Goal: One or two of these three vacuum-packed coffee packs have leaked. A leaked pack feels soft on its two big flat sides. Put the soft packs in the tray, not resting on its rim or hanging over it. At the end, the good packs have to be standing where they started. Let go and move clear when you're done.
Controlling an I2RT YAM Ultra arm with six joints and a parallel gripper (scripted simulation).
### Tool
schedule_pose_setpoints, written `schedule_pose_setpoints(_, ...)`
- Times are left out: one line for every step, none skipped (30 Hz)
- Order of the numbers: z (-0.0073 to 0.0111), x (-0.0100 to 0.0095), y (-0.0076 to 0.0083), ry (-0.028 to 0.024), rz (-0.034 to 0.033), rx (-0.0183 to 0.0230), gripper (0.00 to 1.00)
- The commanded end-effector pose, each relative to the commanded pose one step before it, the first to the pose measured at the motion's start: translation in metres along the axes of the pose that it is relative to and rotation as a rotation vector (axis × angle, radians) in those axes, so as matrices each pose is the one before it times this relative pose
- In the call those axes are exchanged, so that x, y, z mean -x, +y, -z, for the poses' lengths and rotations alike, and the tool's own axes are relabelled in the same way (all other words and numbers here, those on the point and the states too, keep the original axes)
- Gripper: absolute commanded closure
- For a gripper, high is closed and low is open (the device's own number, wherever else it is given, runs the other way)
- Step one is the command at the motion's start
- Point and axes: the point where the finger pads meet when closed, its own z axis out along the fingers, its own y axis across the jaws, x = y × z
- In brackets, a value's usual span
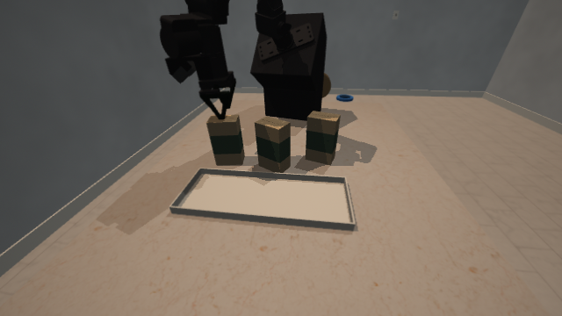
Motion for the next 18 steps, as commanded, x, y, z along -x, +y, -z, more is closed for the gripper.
schedule_pose_setpoints(0.00507, 0.00755, 0.00807, -0.04778, 0.00641, 0.03821, 0.21)
schedule_pose_setpoints(-0.00017, -0.00003, -0.00013, 0.00038, 0.00090, -0.00058, 0.21)
schedule_pose_setpoints(-0.00099, -0.00024, -0.00081, 0.00228, 0.00027, -0.00341, 0.21)
schedule_pose_setpoints(-0.00009, -0.00002, -0.00007, 0.00021, 0.00049, -0.00031, 0.21)
schedule_pose_setpoints(0.00001, 0.00001, 0.00002, -0.00004, 0.00020, 0.00005, 0.21)
schedule_pose_setpoints(0.00001, 0.00001, 0.00001, -0.00002, 0.00008, 0.00003, 0.21)
schedule_pose_setpoints(0.00001, 0.00001, 0.00001, -0.00002, 0.00002, 0.00003, 0.21)
schedule_pose_setpoints(0.00001, -0.00018, -0.00026, 0.00071, -0.00032, -0.00105, 0.21)
schedule_pose_setpoints(0.00001, -0.00074, -0.00109, 0.00293, -0.00131, -0.00435, 0.21)
schedule_pose_setpoints(0.00000, 0.00000, 0.00000, 0.00000, 0.00000, 0.00000, 0.21)
schedule_pose_setpoints(0.00000, 0.00000, 0.00000, 0.00000, 0.00000, 0.00000, 0.21)
schedule_pose_setpoints(0.00000, -0.00028, -0.00041, 0.00111, -0.00046, -0.00165, 0.21)
schedule_pose_setpoints(0.00000, 0.00000, 0.00000, 0.00000, 0.00000, 0.00000, 0.21)
schedule_pose_setpoints(0.00000, 0.00000, 0.00000, 0.00000, 0.00000, 0.00000, 0.21)
schedule_pose_setpoints(0.00000, 0.00000, 0.00000, 0.00000, 0.00000, 0.00000, 0.21)
schedule_pose_setpoints(0.00000, 0.00000, 0.00000, 0.00000, 0.00000, 0.00000, 0.21)
schedule_pose_setpoints(0.00000, 0.00000, 0.00000, 0.00000, 0.00000, 0.00000, 0.21)
schedule_pose_setpoints(0.00000, 0.00000, 0.00000, 0.00000, 0.00000, 0.00000, 0.21)
